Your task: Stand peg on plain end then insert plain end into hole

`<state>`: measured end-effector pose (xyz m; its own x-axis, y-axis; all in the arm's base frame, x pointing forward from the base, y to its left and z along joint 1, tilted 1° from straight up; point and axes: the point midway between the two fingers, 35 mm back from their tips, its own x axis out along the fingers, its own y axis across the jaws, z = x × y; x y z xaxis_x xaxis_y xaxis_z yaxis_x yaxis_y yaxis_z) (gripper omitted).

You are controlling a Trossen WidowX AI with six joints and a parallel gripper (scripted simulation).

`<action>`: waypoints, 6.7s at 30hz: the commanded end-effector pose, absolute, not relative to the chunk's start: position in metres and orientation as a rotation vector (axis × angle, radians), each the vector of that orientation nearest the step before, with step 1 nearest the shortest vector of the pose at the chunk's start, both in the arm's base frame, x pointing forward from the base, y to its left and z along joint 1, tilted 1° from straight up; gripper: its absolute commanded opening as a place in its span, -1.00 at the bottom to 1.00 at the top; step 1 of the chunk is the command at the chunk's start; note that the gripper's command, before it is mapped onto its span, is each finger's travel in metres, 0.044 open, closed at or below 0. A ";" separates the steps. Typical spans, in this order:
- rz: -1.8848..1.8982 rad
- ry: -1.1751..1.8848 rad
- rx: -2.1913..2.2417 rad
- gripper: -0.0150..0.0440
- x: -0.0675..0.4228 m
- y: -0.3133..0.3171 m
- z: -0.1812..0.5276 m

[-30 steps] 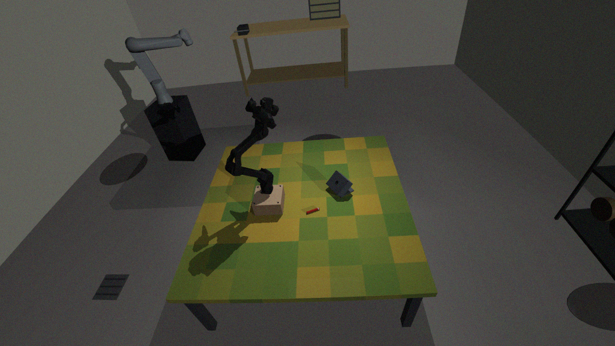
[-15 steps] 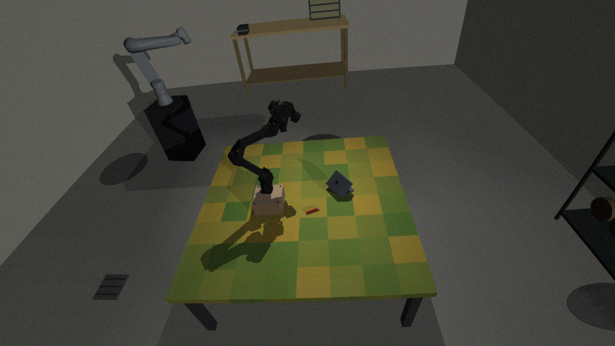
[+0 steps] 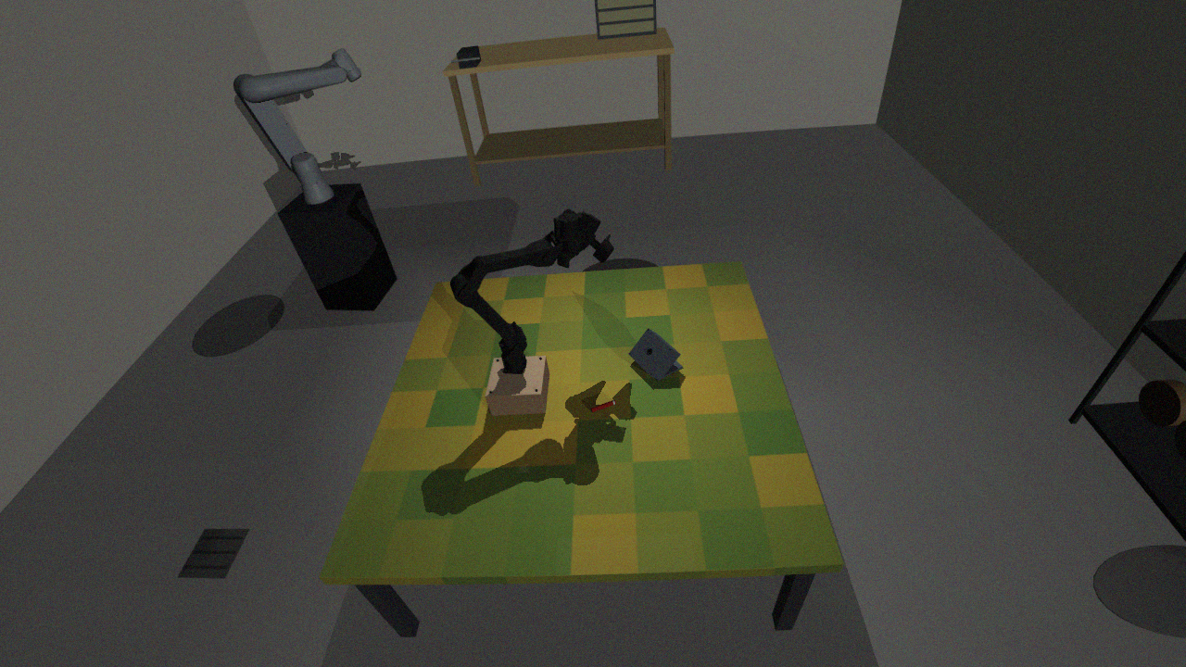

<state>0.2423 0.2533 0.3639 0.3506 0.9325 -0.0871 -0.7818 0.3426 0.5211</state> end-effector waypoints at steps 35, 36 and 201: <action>0.376 1.132 -0.266 1.00 0.366 0.016 0.097; 0.372 1.160 -0.281 1.00 0.364 0.009 0.092; 0.467 0.930 -0.265 -0.32 0.294 -0.078 -0.007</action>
